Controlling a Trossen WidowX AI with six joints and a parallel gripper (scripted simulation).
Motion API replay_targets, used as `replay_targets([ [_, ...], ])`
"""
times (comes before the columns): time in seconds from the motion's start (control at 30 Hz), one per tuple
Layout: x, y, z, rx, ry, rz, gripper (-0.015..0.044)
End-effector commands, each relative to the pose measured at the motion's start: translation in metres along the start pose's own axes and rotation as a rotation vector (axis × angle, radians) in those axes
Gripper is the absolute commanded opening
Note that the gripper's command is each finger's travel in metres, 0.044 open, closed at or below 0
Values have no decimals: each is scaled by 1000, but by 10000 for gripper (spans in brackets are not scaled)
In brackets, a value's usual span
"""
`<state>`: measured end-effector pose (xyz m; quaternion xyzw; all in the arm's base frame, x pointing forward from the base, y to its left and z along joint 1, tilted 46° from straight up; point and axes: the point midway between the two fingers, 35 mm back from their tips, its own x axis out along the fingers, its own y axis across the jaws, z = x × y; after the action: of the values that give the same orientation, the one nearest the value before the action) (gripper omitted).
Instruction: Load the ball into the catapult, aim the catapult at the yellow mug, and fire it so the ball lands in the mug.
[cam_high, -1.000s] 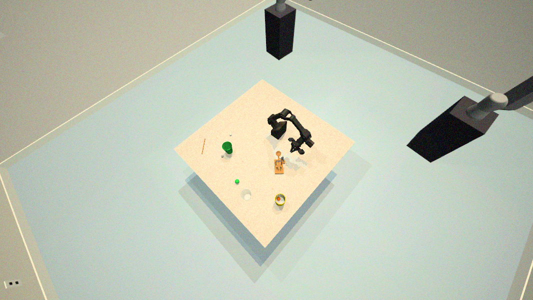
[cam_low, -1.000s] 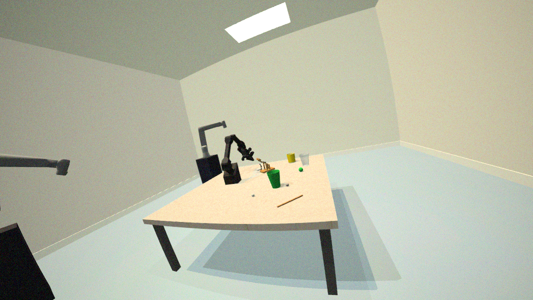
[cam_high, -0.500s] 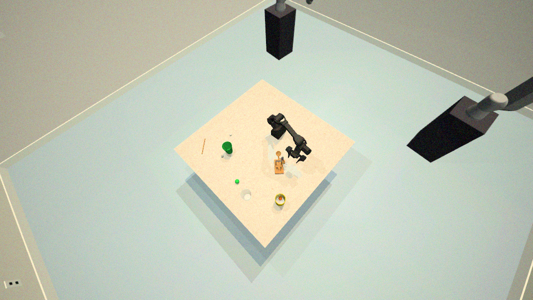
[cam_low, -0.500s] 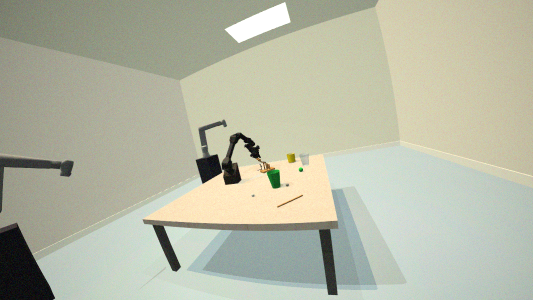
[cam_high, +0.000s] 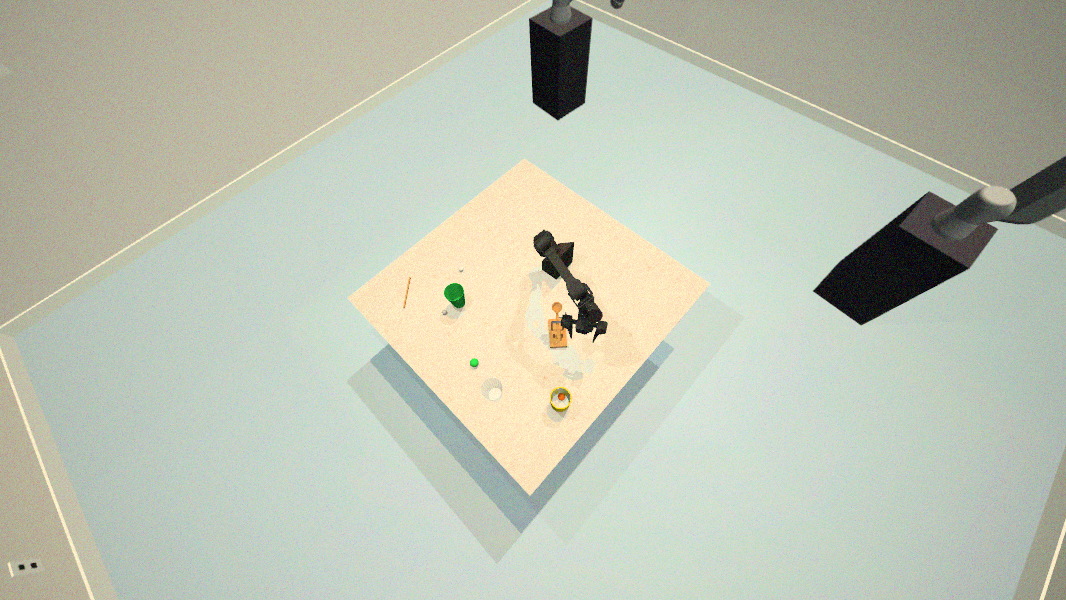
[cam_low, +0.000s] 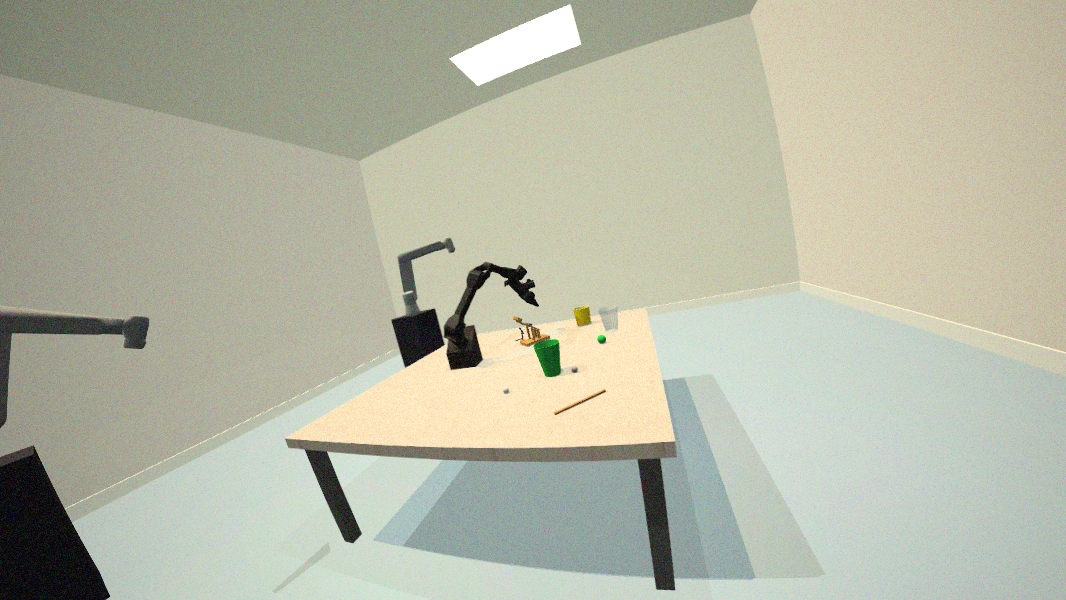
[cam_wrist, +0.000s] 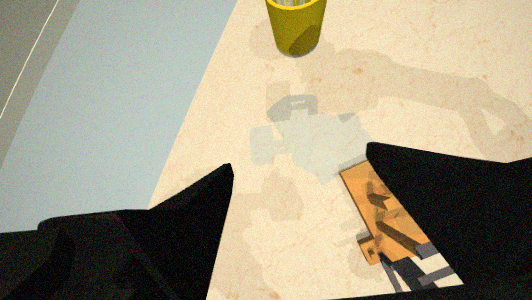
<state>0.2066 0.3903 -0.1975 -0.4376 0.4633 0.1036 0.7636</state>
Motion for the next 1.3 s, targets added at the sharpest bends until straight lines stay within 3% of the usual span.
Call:
replay_targets([
  [0.0,-2,-10,35,-63,-58,53,440],
  [0.53,4,-84,164,-414,-363,70,440],
  [1.27,4,-85,166,-418,-366,68,440],
])
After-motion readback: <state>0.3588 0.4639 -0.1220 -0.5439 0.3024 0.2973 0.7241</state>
